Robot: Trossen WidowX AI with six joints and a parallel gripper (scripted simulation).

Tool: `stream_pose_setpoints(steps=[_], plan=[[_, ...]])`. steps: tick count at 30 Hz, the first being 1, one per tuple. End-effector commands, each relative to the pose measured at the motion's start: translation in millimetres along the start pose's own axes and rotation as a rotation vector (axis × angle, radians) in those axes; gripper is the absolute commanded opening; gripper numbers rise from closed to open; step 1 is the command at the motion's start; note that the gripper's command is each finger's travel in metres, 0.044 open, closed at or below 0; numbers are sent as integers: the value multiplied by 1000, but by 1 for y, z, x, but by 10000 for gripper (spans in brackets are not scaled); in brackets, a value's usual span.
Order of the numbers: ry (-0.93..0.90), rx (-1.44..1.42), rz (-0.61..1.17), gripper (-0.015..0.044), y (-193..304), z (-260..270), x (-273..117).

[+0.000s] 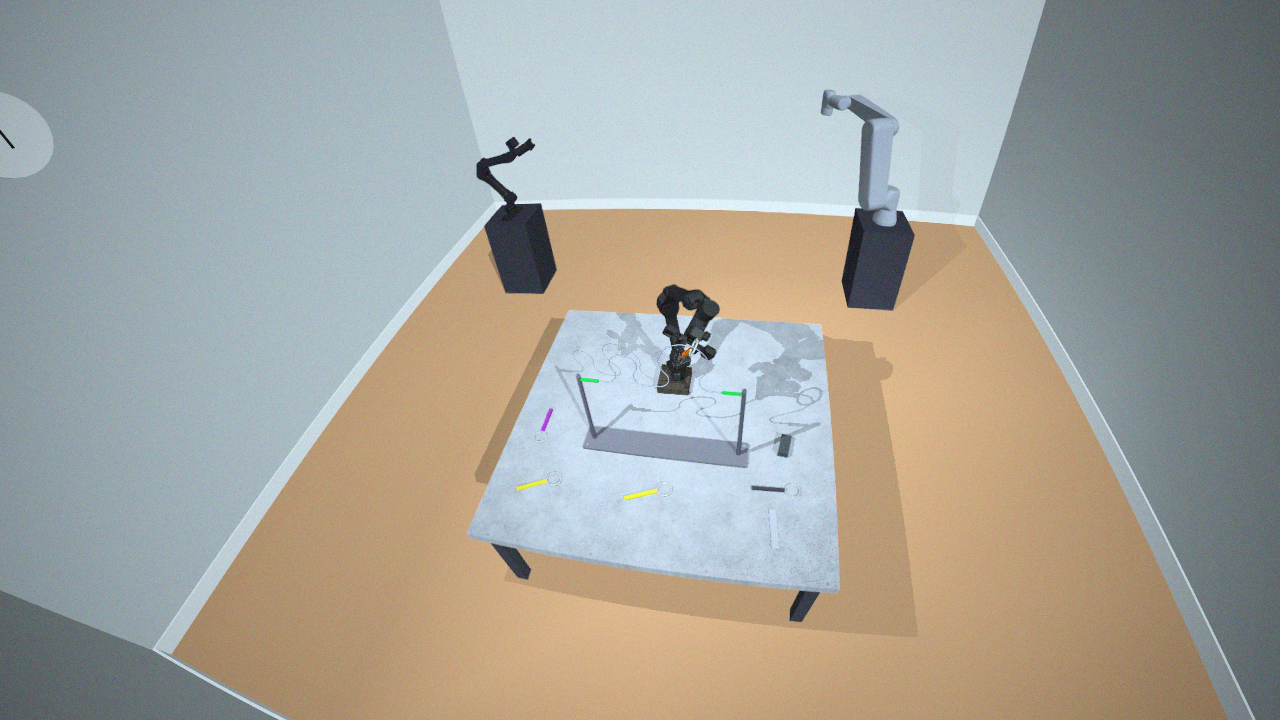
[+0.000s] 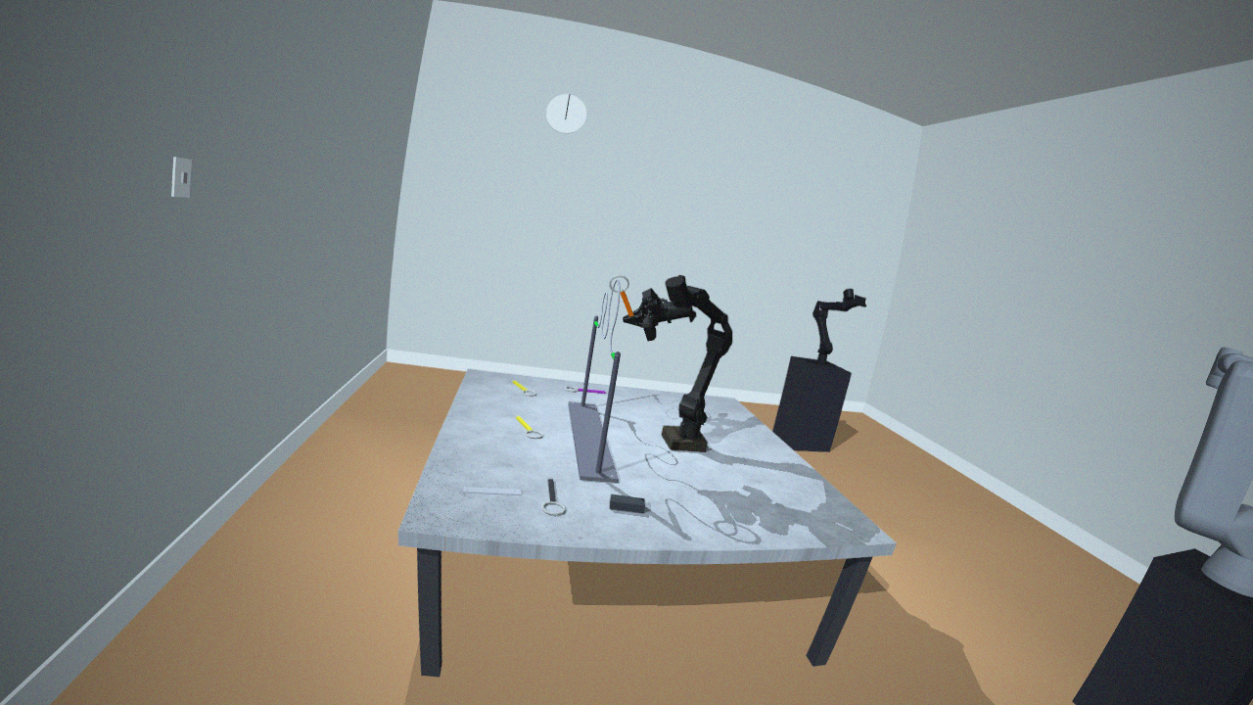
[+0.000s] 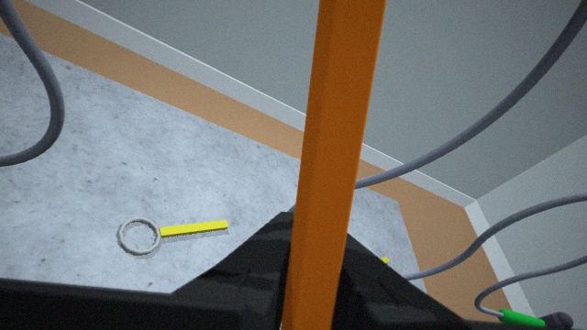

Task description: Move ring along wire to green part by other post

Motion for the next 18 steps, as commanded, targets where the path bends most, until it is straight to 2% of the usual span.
stream_pose_setpoints(steps=[1, 18], plan=[[26, -51, -12, -150, 1, 0, 1], [117, -236, -60, -150, 2, -2, 2]])
Point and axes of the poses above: the point midway between the two fingers, 35 mm back from their tips, its own x axis out along the fingers, its own z axis across the jaws, y = z × x, the point moved 5 cm from there along -x, back along the fingers, and after that the axes turned 14 degrees about x, right-handed, at the moved point
